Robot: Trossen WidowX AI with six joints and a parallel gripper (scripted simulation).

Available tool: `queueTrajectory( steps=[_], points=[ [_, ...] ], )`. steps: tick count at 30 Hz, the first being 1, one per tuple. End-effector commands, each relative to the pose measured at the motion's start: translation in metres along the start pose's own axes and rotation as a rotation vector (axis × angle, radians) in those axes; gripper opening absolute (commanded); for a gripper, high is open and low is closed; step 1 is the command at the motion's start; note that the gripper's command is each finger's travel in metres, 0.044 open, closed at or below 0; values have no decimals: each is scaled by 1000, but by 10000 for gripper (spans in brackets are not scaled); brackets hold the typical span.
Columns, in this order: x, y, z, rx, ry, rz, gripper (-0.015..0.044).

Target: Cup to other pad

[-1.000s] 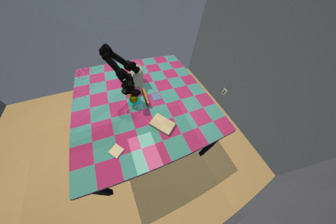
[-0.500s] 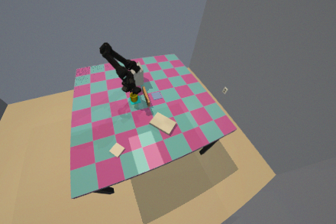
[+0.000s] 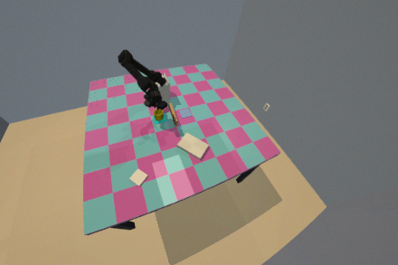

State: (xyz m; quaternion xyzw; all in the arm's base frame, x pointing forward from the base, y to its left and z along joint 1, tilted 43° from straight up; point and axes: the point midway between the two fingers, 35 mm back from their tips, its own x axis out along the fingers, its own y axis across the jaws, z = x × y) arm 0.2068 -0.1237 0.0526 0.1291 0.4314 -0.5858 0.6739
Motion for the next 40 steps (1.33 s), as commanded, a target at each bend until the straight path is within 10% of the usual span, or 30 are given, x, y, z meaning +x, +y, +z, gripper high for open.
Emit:
queueTrajectory(
  steps=[1,5,16,40],
  points=[
    [-6,0,1,7,-8,5,146],
    [-8,0,-1,7,-9,5,146],
    [-8,0,-1,1,-1,2,435],
    [-65,0,-4,-1,-9,2,440]
  ],
)
